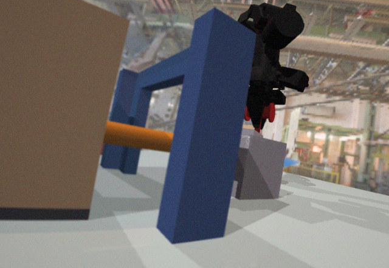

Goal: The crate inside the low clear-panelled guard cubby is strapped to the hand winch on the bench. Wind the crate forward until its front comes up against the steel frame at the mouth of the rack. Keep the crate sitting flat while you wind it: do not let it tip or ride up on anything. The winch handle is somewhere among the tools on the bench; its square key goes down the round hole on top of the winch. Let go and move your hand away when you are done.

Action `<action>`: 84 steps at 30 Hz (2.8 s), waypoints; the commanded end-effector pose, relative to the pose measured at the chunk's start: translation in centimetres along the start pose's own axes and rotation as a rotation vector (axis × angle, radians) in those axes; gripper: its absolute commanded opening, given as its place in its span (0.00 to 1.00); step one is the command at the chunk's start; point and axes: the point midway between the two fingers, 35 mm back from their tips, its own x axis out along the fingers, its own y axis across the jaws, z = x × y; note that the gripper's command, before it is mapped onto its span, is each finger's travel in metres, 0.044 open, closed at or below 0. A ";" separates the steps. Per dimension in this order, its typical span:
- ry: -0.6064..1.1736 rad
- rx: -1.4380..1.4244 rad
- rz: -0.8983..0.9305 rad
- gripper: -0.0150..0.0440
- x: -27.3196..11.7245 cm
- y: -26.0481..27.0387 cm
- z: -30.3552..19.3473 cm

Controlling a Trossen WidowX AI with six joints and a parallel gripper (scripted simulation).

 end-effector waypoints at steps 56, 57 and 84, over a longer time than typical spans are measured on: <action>0.039 0.015 -0.015 0.25 -0.2 -6.5 -7.6; 0.039 0.015 -0.015 0.25 -0.2 -6.7 -7.6; 0.039 0.014 -0.019 0.25 -0.4 -10.9 -8.0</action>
